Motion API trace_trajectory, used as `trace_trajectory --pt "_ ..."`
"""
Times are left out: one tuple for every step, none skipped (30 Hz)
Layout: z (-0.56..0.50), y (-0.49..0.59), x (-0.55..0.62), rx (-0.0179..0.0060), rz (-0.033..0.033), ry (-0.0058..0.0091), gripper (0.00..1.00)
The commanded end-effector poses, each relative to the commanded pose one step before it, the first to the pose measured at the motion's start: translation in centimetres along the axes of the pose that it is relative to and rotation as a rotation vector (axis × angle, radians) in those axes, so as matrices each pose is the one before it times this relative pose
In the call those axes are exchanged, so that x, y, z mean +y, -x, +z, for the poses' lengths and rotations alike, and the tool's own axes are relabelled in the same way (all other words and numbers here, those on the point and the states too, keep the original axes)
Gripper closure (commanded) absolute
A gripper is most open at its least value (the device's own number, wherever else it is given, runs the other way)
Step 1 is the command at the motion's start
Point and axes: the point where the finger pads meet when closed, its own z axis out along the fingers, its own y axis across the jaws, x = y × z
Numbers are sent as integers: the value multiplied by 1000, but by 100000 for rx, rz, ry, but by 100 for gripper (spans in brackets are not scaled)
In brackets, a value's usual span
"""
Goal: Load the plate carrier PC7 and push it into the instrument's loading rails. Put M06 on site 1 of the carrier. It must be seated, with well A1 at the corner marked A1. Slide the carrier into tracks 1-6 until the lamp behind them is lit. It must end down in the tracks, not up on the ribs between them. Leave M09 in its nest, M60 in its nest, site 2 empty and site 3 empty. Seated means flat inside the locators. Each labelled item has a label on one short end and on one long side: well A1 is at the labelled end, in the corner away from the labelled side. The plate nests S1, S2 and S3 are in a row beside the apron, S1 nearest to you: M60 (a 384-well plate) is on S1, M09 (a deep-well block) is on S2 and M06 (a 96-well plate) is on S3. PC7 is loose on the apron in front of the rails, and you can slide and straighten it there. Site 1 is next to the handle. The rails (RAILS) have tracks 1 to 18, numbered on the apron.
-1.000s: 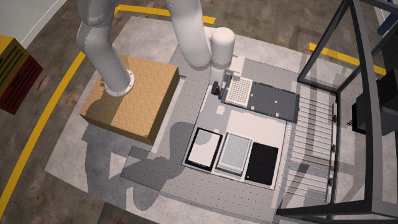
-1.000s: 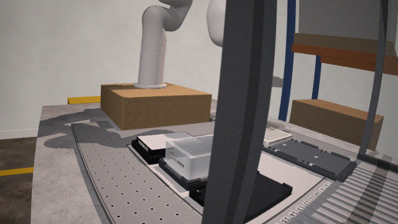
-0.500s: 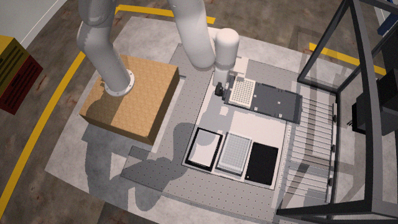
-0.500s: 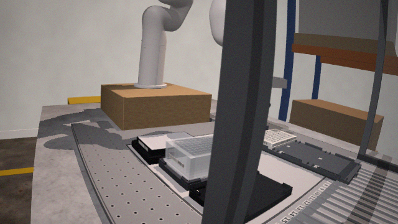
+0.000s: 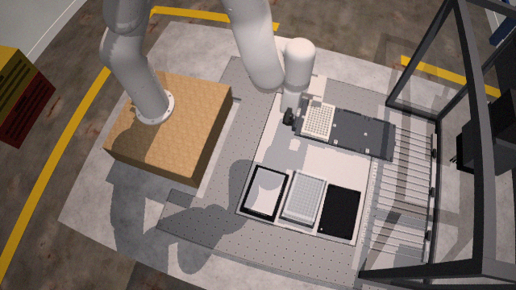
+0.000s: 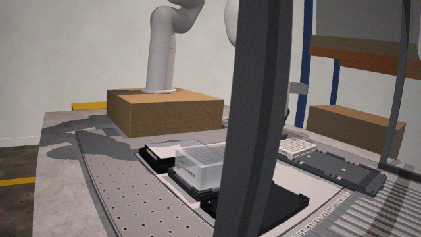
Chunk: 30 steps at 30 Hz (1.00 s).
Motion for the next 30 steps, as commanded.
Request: trace_trajectory --pt "-106 -570 -52 353 1 -123 19" --pt "0 0 0 0 0 0 19" --pt "0 0 0 0 0 0 19" --pt "0 -100 0 1 0 0 19" --pt "0 -100 0 1 0 0 19" --pt "0 -100 0 1 0 0 19" --pt "0 -100 0 1 0 0 19" --pt "0 -100 0 1 0 0 19" --pt "0 -100 0 1 0 0 19" --pt "0 -100 0 1 0 0 19" --pt "0 -100 0 1 0 0 19" --pt "0 -100 0 1 0 0 19" --pt "0 -100 0 1 0 0 19" --pt "0 -100 0 1 0 0 19" --pt "0 -100 0 1 0 0 19" --pt "0 -100 0 1 0 0 19" --pt "0 -100 0 1 0 0 19" --pt "0 -100 0 1 0 0 19" --pt "0 0 0 0 0 0 19" --pt "0 0 0 0 0 0 19" --pt "0 -100 0 1 0 0 19" --pt "0 -100 0 1 0 0 19" --pt "0 -100 0 1 0 0 19" --pt "0 -100 0 1 0 0 19" --pt "0 -100 0 1 0 0 19" --pt "0 -100 0 1 0 0 19" --pt "0 -100 0 1 0 0 19" --pt "0 -100 0 1 0 0 19" --pt "0 -100 0 1 0 0 19" --pt "0 -100 0 1 0 0 19"
